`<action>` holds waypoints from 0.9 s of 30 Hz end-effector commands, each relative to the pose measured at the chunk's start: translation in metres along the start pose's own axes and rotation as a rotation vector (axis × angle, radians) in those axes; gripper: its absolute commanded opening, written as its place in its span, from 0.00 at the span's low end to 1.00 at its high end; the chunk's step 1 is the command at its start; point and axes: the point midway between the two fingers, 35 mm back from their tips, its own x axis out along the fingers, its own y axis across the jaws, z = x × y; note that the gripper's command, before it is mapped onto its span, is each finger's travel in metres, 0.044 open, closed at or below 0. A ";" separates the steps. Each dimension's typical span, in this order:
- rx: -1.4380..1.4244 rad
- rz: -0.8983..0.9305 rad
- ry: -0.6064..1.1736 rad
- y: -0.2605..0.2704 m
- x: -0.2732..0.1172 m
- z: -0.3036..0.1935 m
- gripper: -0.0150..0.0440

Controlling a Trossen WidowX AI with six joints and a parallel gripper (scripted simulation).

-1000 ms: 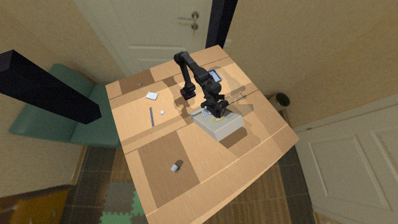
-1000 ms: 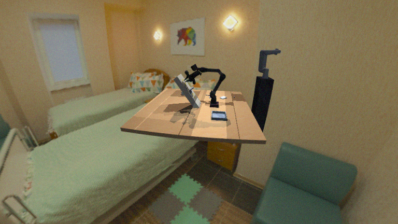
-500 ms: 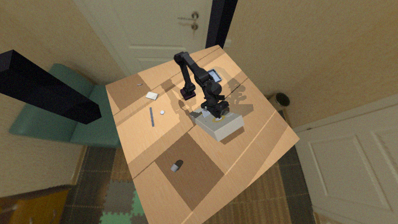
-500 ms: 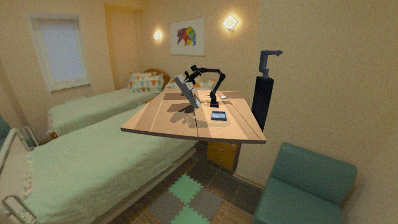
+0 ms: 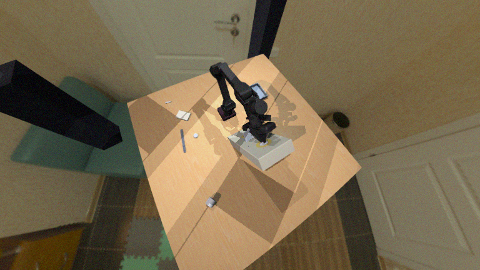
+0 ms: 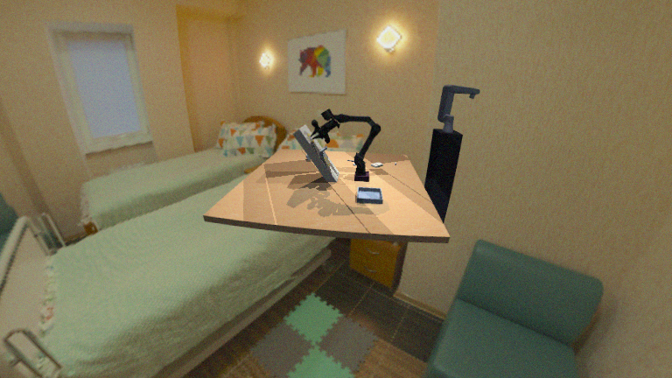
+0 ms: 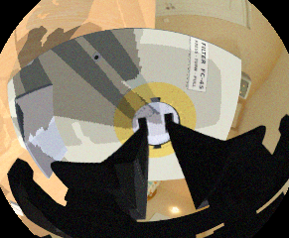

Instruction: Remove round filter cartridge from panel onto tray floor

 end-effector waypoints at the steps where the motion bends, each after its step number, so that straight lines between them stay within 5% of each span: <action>1: -0.004 0.000 -0.004 -0.001 0.000 0.000 0.41; 27: -0.004 -0.001 -0.004 0.000 0.007 0.001 0.41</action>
